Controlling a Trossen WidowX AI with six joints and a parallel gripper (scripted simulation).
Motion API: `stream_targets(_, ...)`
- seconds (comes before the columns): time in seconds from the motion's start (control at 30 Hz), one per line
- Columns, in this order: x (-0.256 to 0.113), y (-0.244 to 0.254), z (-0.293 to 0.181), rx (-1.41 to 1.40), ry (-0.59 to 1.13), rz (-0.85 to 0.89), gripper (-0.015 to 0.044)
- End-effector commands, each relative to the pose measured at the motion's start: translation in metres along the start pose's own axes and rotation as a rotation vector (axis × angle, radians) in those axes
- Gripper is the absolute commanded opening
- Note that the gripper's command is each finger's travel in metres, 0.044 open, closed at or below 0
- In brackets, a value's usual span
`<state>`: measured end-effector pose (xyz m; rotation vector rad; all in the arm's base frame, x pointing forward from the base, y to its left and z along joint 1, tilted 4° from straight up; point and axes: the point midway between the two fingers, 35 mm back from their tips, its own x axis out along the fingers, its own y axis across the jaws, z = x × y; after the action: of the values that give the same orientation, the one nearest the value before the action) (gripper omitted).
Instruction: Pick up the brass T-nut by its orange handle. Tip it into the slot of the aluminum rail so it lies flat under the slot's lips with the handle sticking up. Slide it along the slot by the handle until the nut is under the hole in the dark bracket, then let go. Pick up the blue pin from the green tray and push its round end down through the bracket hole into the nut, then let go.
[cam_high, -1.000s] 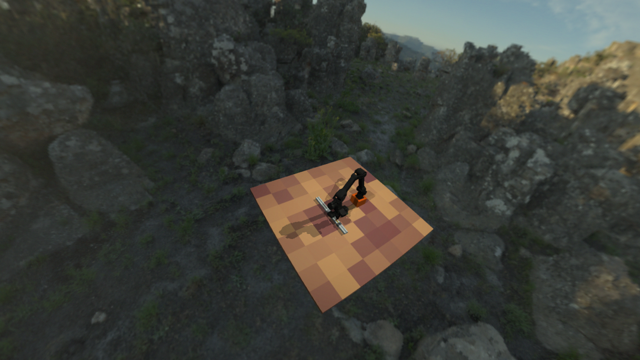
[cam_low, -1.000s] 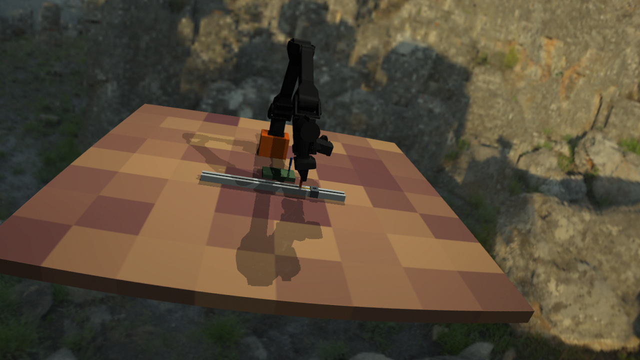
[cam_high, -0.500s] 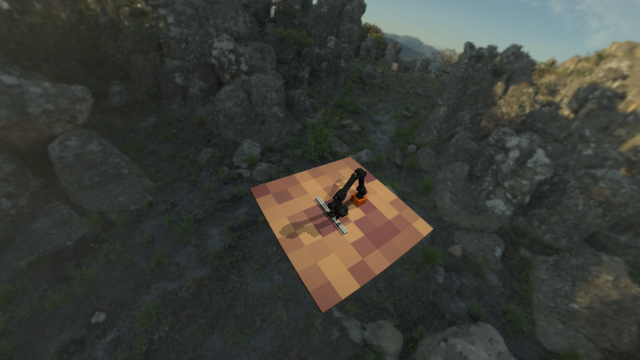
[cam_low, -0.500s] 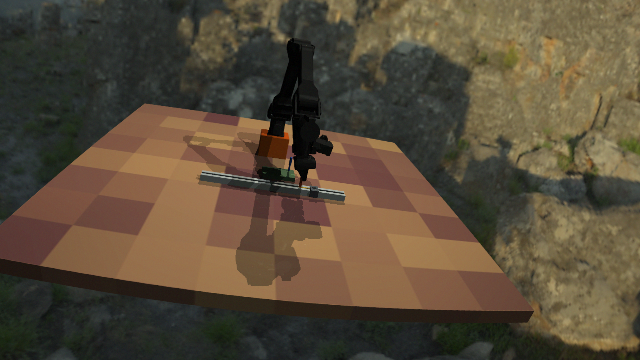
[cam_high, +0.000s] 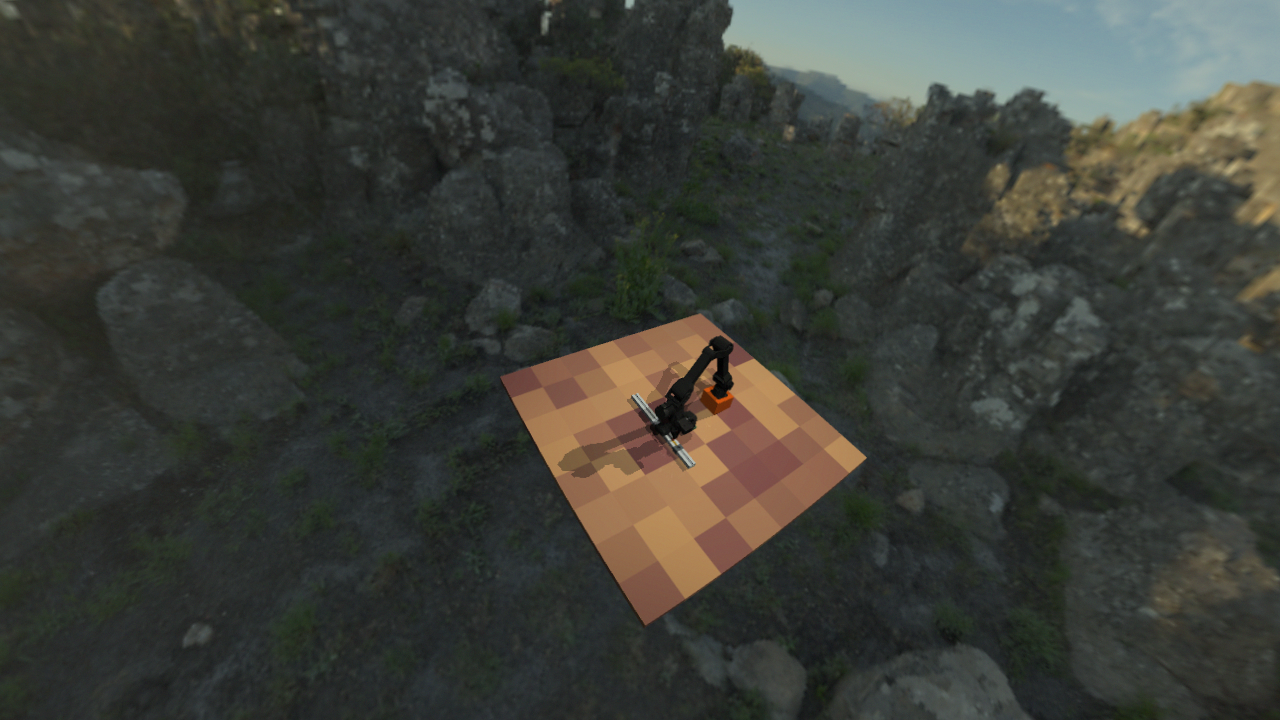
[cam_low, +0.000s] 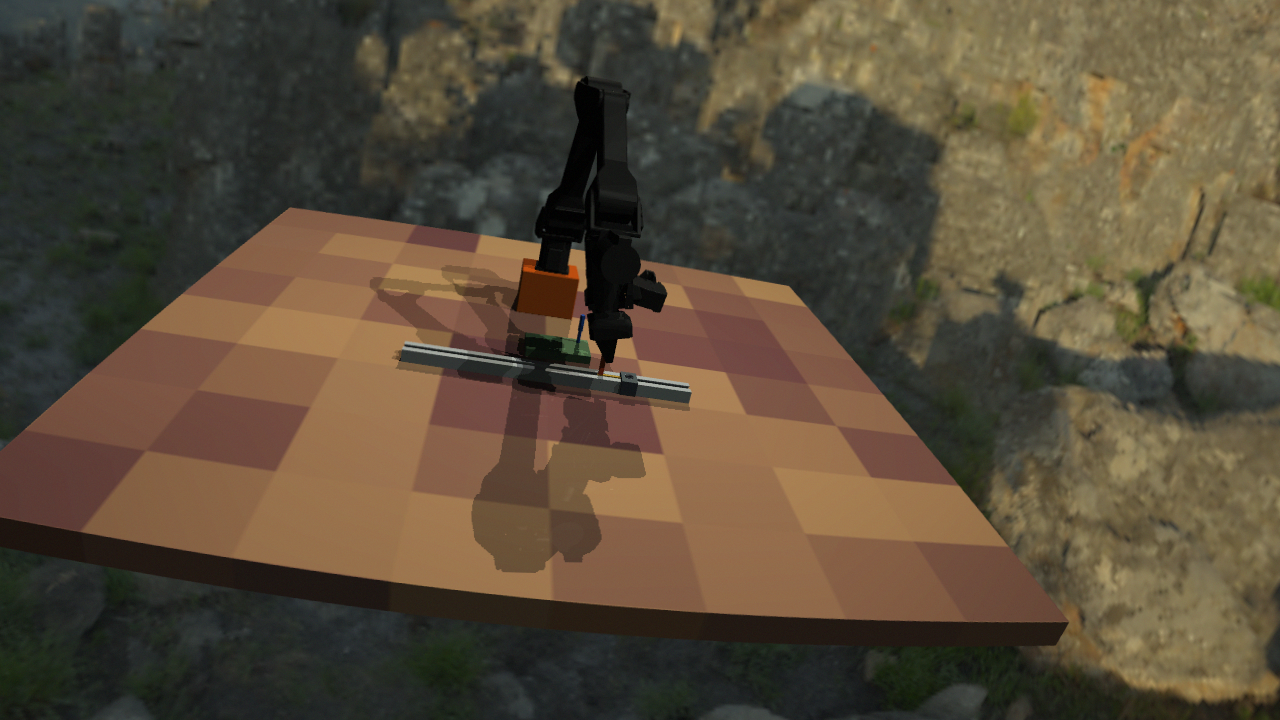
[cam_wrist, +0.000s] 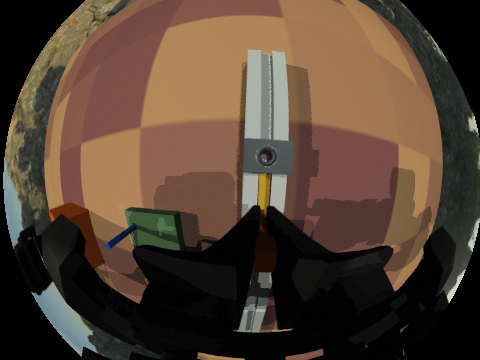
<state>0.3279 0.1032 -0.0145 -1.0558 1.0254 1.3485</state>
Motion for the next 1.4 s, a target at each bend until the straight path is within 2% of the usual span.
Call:
stream_targets(0.0,0.000,-0.001,0.001,0.002,-0.005,-0.003,-0.0150)
stream_targets(0.47,0.000,0.000,0.000,0.000,0.000,0.000,-0.0150)
stream_targets(0.83,0.000,0.000,0.000,0.000,0.000,0.000,0.0139)
stream_targets(0.93,0.000,0.000,0.000,0.000,0.000,0.000,0.0145)
stream_targets(0.97,-0.002,0.000,0.001,0.008,0.005,0.001,0.0171)
stream_targets(1.03,-0.016,-0.003,0.006,0.069,0.046,0.007,0.0224)
stream_targets(1.2,-0.078,-0.004,0.027,0.300,0.208,-0.007,0.0355)
stream_targets(1.3,-0.086,-0.004,0.030,0.328,0.229,-0.013,0.0434)
stream_targets(1.37,-0.086,-0.004,0.030,0.328,0.229,-0.013,0.0440)
